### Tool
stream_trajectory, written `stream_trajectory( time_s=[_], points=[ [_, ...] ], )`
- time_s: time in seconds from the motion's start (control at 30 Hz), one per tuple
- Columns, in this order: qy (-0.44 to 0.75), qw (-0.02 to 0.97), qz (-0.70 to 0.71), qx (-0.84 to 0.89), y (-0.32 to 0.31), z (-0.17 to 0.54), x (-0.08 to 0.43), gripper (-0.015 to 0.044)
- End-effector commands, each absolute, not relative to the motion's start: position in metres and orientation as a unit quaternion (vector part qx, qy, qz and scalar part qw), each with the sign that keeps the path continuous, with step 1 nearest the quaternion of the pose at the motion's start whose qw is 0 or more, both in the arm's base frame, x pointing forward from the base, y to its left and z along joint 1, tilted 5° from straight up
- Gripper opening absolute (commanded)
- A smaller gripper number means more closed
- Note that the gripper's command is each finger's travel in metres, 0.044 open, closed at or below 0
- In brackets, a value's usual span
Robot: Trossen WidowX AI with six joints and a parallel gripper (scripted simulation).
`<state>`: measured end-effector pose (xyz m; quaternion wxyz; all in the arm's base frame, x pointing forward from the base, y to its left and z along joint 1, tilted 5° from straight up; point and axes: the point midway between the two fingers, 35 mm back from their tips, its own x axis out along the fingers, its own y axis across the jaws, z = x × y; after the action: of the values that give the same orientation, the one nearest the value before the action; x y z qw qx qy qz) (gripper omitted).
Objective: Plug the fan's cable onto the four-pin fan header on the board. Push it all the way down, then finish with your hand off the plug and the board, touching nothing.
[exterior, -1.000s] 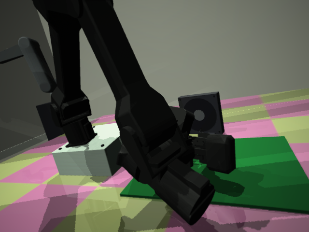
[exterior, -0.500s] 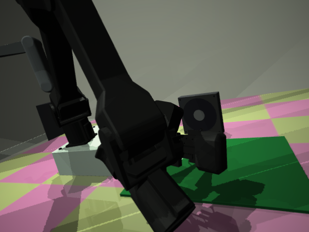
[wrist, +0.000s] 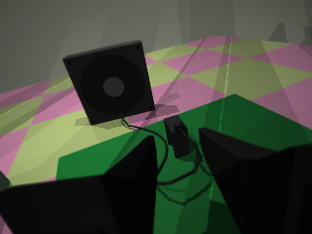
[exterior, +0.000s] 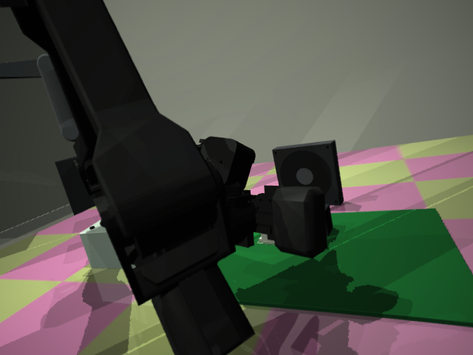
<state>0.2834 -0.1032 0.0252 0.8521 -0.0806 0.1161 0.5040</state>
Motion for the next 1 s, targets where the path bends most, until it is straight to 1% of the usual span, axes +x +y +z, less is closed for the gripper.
stream_trajectory(
  time_s=[0.0,0.03,0.4,0.43,0.97],
  points=[
    [0.112,0.851,0.507,-0.083,-0.109,0.034,0.279,0.0140],
    [0.111,0.851,0.507,-0.083,-0.110,0.035,0.278,0.0140],
    [0.204,0.789,0.571,-0.096,-0.088,0.035,0.274,0.0429],
    [0.214,0.783,0.576,-0.098,-0.086,0.035,0.274,0.0440],
    [0.384,0.684,0.600,-0.157,-0.069,0.037,0.269,0.0440]
  ],
)
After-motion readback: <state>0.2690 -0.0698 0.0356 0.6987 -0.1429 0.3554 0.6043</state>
